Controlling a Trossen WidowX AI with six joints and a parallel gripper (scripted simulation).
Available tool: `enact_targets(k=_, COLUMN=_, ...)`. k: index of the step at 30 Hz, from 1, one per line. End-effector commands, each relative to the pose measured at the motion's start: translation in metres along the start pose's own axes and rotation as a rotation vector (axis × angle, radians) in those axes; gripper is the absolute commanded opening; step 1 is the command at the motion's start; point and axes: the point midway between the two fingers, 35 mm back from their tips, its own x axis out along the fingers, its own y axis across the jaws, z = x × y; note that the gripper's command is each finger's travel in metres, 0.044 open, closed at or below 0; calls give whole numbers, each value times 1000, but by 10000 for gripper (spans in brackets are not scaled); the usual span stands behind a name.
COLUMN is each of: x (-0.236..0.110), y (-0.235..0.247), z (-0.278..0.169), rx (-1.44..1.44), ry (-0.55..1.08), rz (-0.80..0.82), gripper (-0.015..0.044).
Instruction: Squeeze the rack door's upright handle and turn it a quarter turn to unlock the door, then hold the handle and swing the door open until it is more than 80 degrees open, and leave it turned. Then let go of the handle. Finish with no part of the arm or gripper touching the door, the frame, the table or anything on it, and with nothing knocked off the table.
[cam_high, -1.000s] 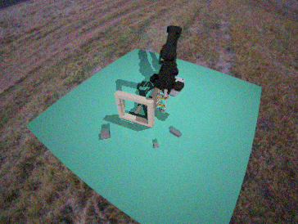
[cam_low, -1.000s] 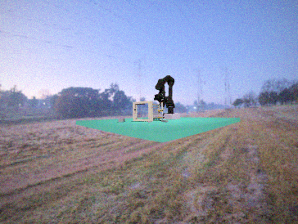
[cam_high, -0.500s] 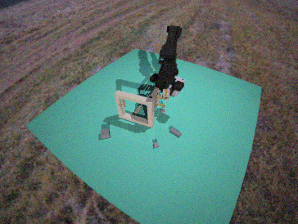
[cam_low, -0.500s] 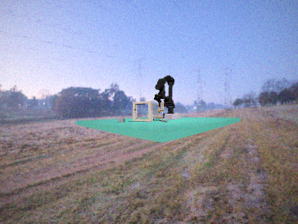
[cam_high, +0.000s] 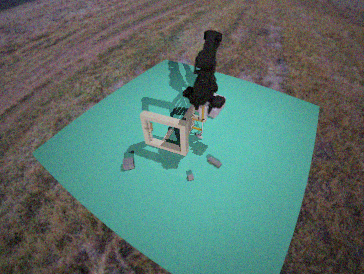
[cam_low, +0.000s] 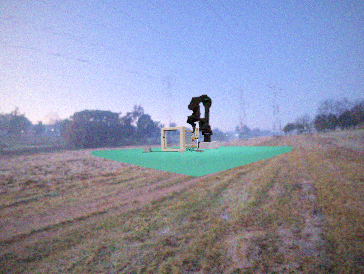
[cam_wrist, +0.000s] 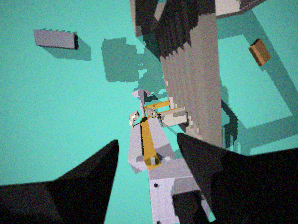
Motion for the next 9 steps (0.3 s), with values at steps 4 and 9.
enact_targets(k=4, x=-10, y=0, z=1, rx=2, ry=-2, rz=0, gripper=281)
enact_targets(k=9, x=-17, y=0, z=1, rx=2, ry=-2, rz=0, gripper=281)
